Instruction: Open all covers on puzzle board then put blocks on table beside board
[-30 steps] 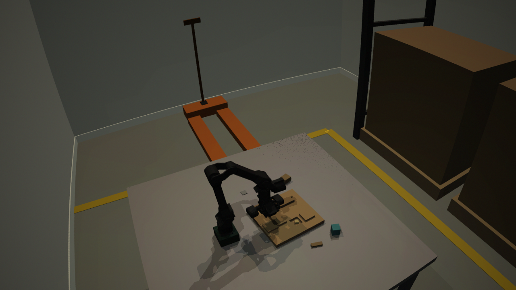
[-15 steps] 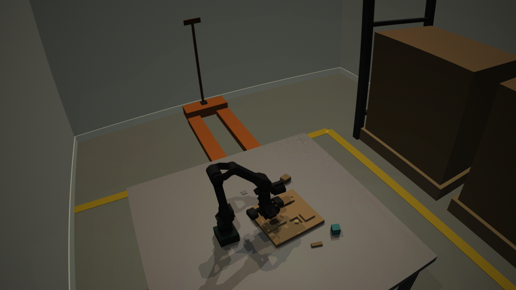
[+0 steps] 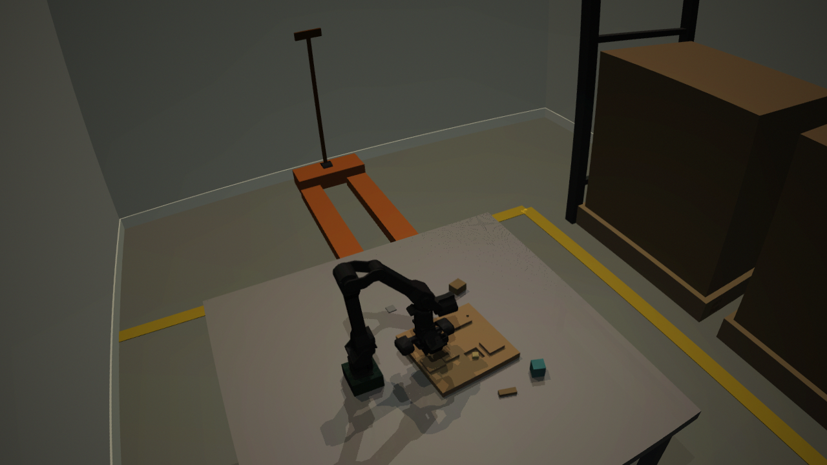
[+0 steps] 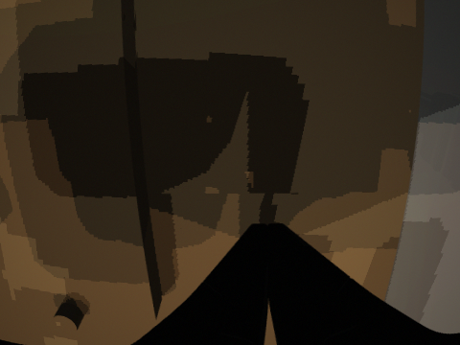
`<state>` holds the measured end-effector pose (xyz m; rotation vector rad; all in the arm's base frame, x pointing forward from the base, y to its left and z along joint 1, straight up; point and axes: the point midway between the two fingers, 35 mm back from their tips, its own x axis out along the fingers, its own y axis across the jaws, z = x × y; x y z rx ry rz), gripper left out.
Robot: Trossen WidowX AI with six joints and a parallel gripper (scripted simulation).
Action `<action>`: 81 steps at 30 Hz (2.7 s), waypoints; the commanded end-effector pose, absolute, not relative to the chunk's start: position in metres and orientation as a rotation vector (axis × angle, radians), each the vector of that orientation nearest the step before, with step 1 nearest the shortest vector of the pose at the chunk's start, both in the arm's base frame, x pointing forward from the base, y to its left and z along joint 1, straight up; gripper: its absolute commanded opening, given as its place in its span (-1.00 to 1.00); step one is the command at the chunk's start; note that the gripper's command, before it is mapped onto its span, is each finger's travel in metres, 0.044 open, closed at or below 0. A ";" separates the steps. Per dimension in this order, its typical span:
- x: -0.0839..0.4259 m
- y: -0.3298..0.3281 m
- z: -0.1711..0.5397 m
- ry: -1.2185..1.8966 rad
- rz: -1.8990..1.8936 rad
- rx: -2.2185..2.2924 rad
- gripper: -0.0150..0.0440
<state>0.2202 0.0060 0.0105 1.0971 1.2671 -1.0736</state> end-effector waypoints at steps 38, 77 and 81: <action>0.229 -0.029 0.009 1.267 -1.078 1.100 -0.49; 0.233 -0.067 0.009 1.265 -1.079 1.098 -0.49; 0.233 -0.071 0.009 1.265 -1.079 1.098 -0.49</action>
